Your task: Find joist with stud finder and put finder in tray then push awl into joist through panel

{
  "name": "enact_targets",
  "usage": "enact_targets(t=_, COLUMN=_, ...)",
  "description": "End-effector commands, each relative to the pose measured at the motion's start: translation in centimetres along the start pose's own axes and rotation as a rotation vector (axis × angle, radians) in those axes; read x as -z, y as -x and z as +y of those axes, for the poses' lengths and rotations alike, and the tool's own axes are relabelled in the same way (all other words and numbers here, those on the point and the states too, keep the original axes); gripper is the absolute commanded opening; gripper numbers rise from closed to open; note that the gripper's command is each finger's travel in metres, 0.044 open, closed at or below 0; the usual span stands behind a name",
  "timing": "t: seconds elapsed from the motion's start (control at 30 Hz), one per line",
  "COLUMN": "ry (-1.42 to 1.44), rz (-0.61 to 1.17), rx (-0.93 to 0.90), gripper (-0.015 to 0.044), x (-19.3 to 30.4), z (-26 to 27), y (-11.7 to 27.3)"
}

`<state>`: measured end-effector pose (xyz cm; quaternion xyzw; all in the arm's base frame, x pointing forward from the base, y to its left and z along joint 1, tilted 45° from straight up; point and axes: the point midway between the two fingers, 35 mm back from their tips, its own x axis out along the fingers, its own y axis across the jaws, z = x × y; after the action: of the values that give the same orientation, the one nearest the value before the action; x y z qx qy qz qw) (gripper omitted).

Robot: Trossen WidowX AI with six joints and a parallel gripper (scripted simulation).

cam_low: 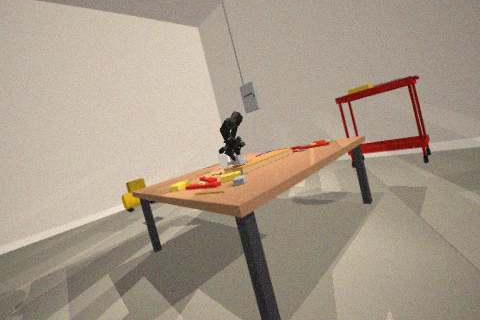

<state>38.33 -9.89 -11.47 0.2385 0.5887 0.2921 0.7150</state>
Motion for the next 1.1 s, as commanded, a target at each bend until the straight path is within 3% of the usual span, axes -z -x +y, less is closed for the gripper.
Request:
enact_targets(t=0.0, ry=-0.003, rz=-0.006, rx=-0.004, gripper=0.0000, x=0.1, z=0.1, y=-0.7)
enact_targets(t=1.07, ry=-0.006, rz=-0.005, rx=-0.008, gripper=0.0000, x=0.3, z=7.1, y=-1.3)
